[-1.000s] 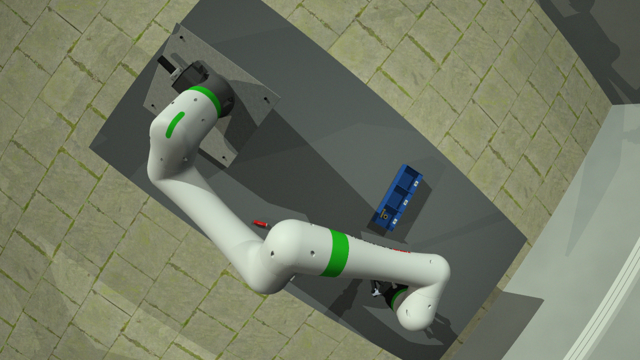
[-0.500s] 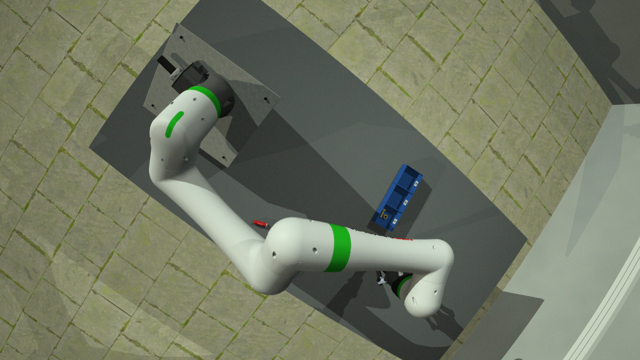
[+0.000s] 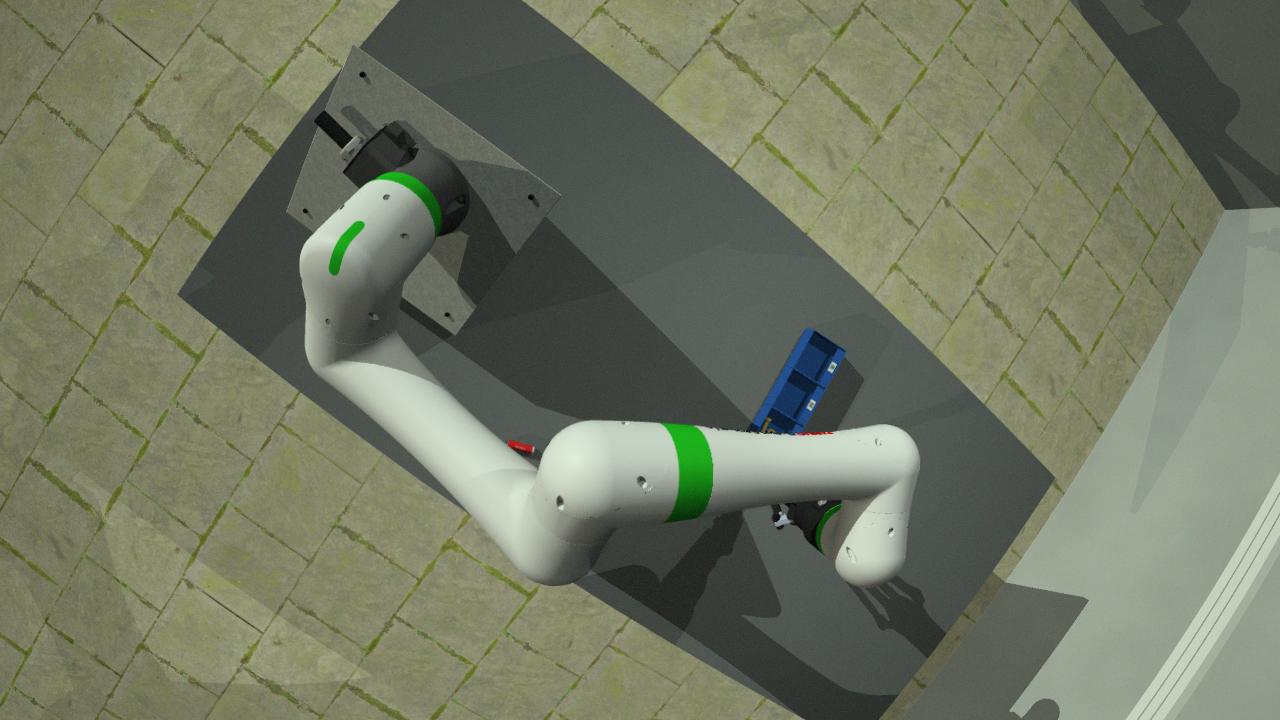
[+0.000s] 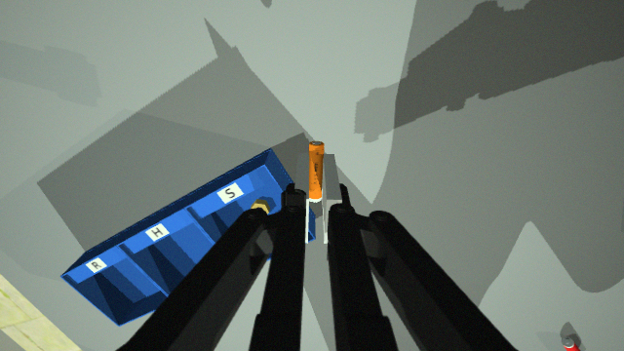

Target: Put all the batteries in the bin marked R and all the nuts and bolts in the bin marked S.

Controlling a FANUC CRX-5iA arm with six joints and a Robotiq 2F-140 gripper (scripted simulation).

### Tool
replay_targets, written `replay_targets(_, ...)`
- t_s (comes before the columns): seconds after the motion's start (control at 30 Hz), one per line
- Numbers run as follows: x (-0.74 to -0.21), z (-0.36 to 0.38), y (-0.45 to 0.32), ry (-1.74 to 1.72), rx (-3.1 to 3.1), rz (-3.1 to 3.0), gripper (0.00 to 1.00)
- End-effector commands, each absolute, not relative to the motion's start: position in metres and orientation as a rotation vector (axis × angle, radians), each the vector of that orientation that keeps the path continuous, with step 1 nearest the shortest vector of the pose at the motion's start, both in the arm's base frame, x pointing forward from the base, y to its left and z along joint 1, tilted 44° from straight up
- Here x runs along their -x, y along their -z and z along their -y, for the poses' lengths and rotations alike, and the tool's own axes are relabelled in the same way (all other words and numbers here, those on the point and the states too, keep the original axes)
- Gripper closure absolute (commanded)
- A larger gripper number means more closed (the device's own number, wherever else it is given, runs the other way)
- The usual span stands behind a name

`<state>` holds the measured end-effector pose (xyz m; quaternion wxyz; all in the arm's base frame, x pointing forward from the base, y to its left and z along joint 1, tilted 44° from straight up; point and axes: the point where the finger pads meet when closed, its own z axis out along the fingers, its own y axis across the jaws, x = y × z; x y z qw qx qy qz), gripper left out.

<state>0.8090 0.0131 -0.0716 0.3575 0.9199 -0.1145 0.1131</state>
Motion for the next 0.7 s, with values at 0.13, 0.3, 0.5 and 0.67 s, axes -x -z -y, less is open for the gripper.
replay_targets(0.13, -0.796, -0.037, 0.096, -0.295, -2.375, 0.295, 0.88)
replay_targets(0.3, -0.785, -0.056, 0.116, -0.295, -2.375, 0.295, 0.88)
replay_targets(0.5, -0.772, -0.080, 0.141, -0.295, -2.375, 0.295, 0.88)
replay_targets(0.67, -0.765, -0.091, 0.153, -0.295, -2.375, 0.295, 0.88)
